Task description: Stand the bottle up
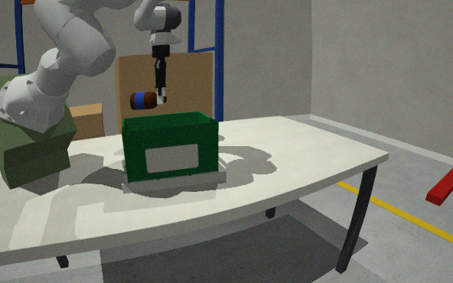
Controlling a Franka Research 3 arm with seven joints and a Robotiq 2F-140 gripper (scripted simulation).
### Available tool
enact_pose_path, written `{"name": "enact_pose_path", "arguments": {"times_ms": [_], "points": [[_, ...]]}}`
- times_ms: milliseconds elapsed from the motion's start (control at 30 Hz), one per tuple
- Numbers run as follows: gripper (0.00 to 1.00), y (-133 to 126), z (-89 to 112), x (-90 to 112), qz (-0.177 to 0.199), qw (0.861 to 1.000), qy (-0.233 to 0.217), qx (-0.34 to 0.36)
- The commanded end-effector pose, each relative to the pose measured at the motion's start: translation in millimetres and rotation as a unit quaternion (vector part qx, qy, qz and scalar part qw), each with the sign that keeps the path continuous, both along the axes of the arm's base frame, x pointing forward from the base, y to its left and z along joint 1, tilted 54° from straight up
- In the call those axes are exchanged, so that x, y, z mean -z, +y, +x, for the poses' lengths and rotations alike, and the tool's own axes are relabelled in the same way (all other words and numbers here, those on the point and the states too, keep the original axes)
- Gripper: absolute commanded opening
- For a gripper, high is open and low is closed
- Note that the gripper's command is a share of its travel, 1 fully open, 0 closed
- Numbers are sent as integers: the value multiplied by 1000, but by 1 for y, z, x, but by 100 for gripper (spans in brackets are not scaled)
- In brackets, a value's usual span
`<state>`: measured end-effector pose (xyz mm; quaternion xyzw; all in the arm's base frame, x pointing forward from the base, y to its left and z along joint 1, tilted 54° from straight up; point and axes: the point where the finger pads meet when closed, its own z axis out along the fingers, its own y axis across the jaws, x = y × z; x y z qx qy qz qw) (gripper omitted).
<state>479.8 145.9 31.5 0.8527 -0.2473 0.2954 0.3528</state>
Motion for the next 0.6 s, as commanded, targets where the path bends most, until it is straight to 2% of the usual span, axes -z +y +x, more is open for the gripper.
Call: {"name": "enact_pose_path", "arguments": {"times_ms": [0, 167, 567], "points": [[0, 3, 0, 0, 21, 999, -41, 29], [0, 3, 0, 0, 32, 996, -66, 48], [0, 3, 0, 0, 37, 995, -77, 57]]}}
